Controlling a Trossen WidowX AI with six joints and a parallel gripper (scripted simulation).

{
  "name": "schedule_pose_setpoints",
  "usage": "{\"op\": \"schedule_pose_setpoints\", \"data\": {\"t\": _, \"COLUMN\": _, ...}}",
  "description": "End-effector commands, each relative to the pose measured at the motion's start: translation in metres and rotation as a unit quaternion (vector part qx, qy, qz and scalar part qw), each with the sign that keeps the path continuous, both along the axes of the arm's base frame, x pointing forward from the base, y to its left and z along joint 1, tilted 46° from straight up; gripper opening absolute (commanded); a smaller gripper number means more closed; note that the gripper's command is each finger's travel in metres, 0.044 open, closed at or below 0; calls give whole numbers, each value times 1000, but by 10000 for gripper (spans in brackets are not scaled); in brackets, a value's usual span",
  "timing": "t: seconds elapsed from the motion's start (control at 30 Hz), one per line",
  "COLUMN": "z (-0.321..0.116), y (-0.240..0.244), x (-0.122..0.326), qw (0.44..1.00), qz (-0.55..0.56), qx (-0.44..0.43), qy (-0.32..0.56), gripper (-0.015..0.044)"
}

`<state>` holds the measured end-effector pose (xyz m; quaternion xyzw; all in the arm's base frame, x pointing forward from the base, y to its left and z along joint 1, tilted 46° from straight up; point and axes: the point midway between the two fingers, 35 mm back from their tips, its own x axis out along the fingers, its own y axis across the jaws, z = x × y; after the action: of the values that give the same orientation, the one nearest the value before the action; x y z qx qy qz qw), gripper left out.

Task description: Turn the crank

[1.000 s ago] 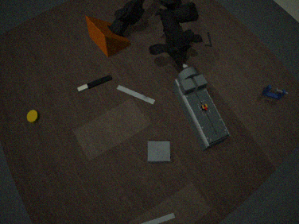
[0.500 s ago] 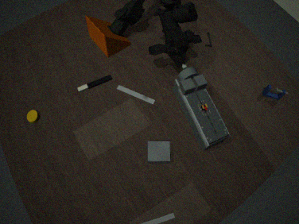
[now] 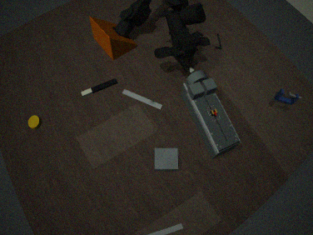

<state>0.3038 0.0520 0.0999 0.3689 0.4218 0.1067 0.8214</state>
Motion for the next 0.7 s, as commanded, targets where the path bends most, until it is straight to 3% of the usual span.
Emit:
{"op": "schedule_pose_setpoints", "data": {"t": 0.0, "z": -9, "y": -3, "x": -2, "qw": 1000, "qz": -6, "qx": -5, "qy": 9, "gripper": 0}}
{"op": "schedule_pose_setpoints", "data": {"t": 0.67, "z": -16, "y": -2, "x": -3, "qw": 1000, "qz": -6, "qx": -5, "qy": 9, "gripper": 0}}
